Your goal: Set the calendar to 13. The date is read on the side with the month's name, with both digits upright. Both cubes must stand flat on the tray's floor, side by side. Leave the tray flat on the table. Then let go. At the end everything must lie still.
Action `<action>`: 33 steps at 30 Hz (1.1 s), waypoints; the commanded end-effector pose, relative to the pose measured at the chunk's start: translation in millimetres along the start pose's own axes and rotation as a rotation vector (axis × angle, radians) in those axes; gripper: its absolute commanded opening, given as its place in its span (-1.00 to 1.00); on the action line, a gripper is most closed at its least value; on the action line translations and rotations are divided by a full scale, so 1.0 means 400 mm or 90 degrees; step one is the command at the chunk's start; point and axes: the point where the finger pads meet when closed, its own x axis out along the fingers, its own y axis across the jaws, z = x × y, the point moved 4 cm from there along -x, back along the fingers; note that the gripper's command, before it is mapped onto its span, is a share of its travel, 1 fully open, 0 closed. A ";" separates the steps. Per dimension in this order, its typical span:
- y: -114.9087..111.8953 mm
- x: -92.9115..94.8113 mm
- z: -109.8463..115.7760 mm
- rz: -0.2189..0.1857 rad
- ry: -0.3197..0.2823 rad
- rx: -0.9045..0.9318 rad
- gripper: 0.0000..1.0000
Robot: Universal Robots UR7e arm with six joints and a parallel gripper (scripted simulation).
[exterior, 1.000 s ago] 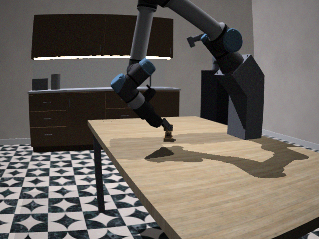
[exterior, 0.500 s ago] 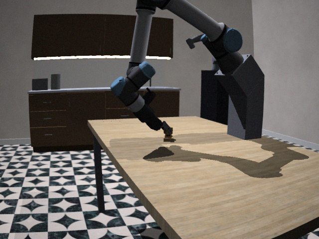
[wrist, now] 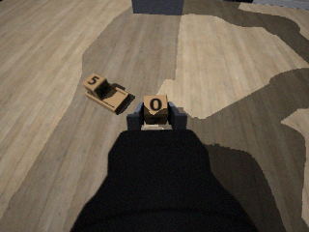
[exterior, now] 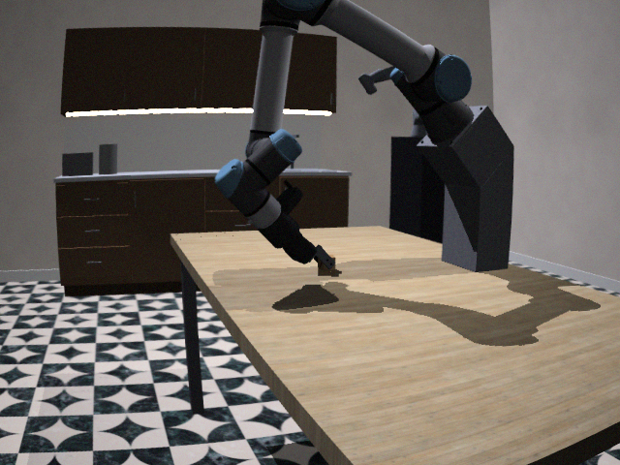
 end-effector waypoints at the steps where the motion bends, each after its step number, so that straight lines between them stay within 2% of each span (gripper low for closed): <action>1: 0.000 0.016 0.017 0.000 -0.001 0.000 0.20; 17: 0.000 0.042 0.043 0.000 -0.001 0.000 0.20; 33: 0.000 0.045 0.046 0.000 -0.001 0.000 0.20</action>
